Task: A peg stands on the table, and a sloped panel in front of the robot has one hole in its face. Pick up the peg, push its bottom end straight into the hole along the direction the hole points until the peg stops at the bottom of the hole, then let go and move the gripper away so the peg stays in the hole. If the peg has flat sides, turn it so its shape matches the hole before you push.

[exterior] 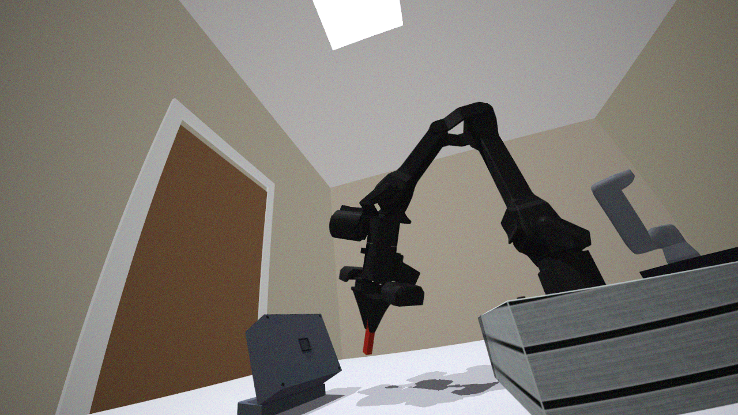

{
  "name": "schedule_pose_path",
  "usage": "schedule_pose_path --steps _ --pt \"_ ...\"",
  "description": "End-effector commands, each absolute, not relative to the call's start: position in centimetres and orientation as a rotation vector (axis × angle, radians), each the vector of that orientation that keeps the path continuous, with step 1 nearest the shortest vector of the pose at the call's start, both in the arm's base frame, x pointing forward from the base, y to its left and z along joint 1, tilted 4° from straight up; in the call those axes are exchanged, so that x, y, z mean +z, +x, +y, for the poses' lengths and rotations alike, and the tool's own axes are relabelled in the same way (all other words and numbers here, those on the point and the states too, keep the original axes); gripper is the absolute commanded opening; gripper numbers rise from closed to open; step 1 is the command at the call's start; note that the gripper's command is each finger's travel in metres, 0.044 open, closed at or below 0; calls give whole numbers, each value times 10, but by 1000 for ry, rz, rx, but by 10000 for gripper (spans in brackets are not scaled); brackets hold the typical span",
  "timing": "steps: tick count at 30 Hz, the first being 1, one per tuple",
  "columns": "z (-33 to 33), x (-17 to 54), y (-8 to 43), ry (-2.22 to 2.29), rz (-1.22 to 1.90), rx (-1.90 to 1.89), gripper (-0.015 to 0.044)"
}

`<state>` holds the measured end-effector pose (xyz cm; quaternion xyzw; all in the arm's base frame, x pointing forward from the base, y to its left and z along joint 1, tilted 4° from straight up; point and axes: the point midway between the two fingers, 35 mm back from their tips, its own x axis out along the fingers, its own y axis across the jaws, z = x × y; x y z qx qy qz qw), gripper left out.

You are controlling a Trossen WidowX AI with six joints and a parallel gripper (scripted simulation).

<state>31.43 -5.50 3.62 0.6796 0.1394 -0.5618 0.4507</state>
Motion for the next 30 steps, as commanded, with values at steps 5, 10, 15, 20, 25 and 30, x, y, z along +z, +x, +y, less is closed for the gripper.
schedule_pose_path --steps 5,10,15,20,25,30 --pt "-47 34 316 1653 332 -1325 0" --pt "-43 34 317 1642 323 -1288 0" --pt "-38 33 318 1632 314 -1251 0" --pt "-34 33 319 1623 304 -1214 0" --pt "-29 33 319 1614 294 -1177 0" --pt "-25 33 319 1605 284 -1141 0"
